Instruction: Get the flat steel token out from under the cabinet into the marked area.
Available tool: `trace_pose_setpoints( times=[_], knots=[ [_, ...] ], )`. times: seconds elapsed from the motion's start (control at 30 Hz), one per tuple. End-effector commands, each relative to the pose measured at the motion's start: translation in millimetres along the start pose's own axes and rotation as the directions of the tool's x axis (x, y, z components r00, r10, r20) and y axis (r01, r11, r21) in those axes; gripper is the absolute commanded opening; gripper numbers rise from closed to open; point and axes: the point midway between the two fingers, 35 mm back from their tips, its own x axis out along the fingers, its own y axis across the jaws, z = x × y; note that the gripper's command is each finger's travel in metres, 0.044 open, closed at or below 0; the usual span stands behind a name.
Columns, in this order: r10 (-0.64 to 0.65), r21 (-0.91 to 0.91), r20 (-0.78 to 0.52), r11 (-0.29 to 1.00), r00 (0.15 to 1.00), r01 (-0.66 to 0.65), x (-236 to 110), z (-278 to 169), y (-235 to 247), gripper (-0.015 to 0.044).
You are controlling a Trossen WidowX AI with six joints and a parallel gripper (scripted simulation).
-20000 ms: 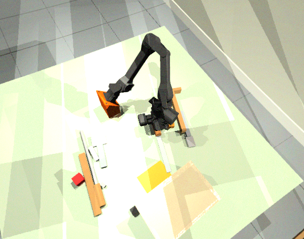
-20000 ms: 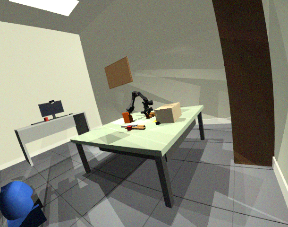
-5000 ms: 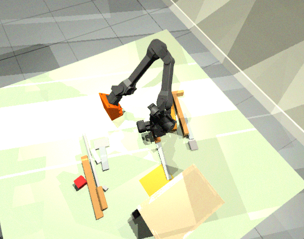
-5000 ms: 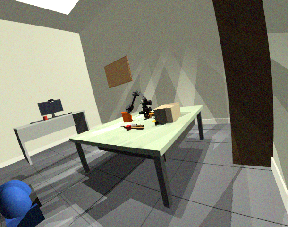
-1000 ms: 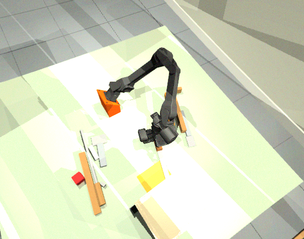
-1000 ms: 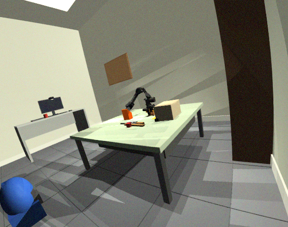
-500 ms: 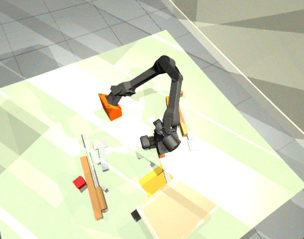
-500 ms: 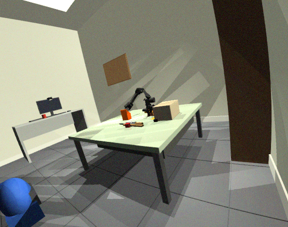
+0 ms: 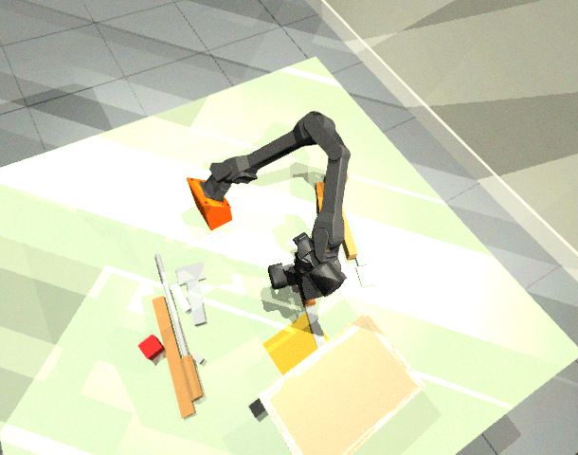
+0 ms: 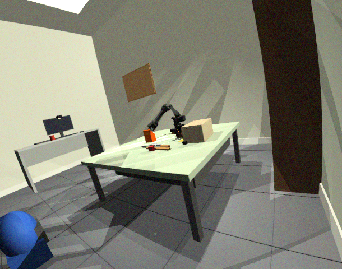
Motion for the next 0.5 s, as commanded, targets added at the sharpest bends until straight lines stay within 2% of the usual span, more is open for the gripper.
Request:
trace_pose_setpoints(
  times=[0.0, 0.47],
  knots=[
    [0.001, -0.003, 0.001, 1.0, 1.0, -0.001, 0, 6, 1, 0.0],
    [0.001, -0.004, 0.001, 1.0, 1.0, -0.001, 0, 21, 1, 0.0]
  ],
)
